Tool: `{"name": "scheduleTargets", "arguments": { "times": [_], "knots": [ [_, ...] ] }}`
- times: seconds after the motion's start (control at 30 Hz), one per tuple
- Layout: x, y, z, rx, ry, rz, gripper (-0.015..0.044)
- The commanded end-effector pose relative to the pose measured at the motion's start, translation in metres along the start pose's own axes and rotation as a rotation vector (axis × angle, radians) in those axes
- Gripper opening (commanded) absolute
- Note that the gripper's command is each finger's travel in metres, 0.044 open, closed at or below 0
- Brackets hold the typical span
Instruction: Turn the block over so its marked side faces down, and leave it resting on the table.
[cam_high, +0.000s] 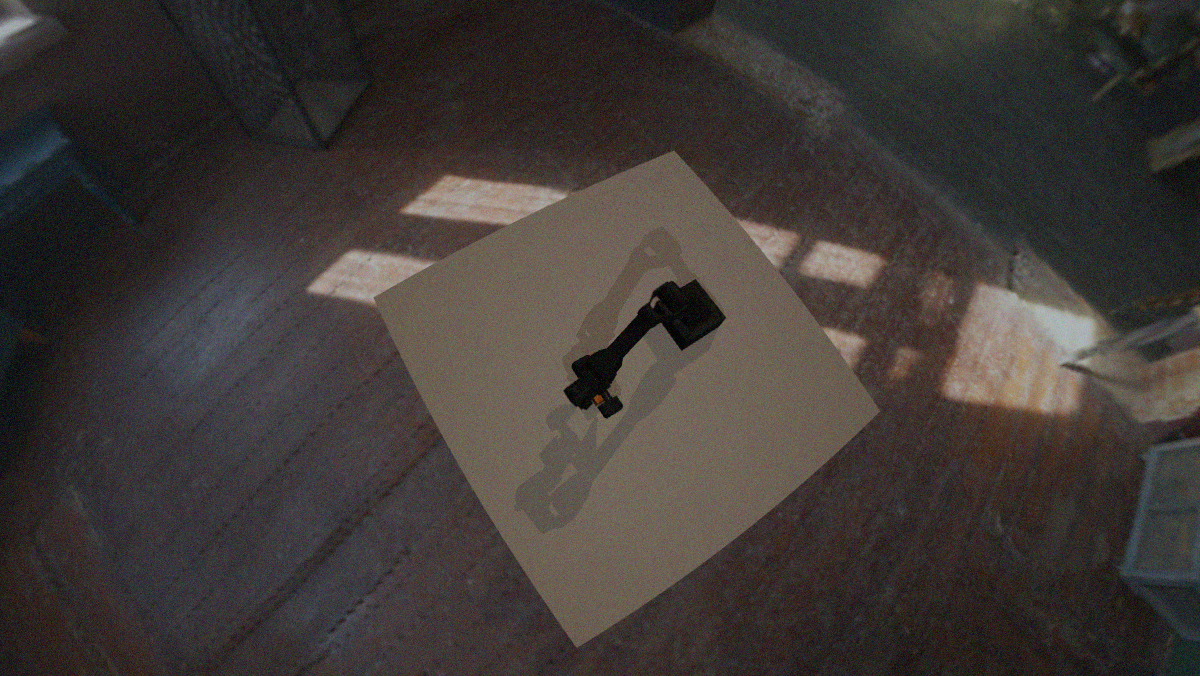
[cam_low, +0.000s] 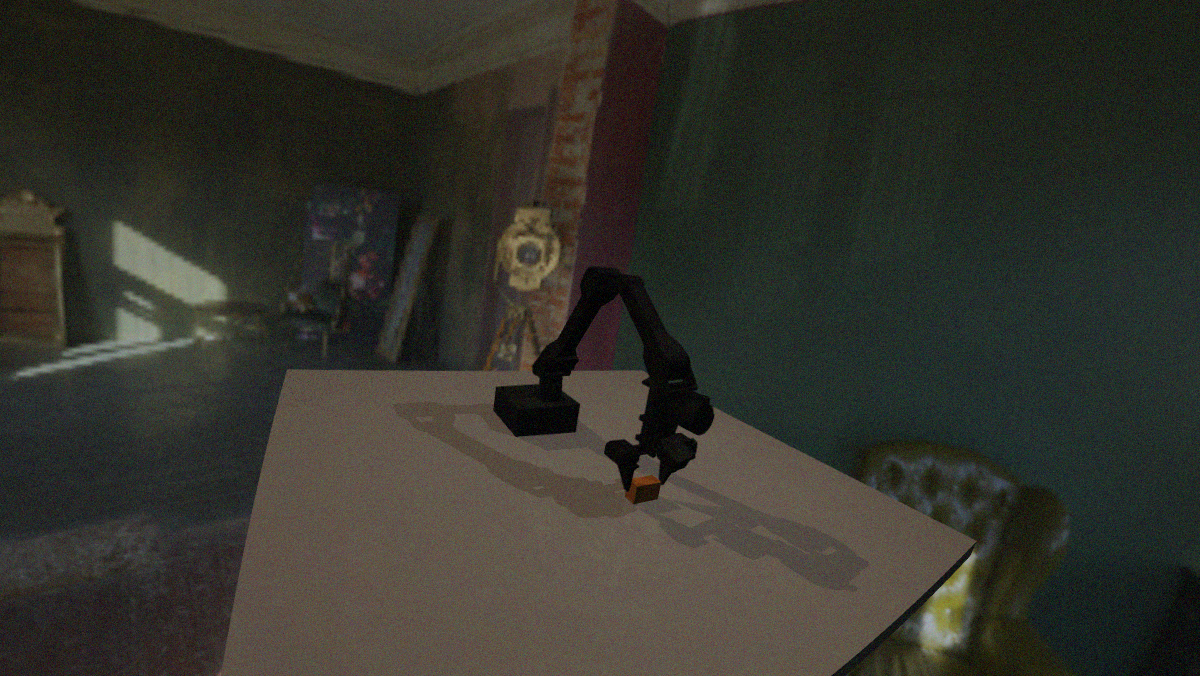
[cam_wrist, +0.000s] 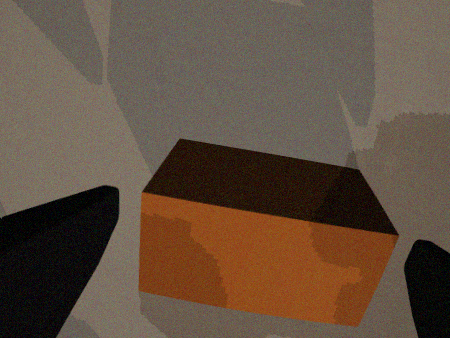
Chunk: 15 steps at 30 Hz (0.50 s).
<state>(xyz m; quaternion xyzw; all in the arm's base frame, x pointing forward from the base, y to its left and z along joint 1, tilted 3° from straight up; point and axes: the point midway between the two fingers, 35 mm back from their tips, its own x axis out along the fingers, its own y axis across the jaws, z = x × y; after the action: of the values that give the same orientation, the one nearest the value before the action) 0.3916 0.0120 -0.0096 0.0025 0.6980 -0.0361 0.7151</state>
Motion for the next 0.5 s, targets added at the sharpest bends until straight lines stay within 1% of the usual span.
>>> {"name": "scheduleTargets", "arguments": {
  "times": [0.0, 0.07, 0.47],
  "knots": [
    [0.0038, 0.0004, -0.0019, -0.005, 0.006, 0.003, 0.0335],
    [0.0038, 0.0004, -0.0019, -0.005, 0.006, 0.003, 0.0282],
    [0.0038, 0.0004, -0.0019, -0.005, 0.006, 0.003, 0.0202]
  ]
}}
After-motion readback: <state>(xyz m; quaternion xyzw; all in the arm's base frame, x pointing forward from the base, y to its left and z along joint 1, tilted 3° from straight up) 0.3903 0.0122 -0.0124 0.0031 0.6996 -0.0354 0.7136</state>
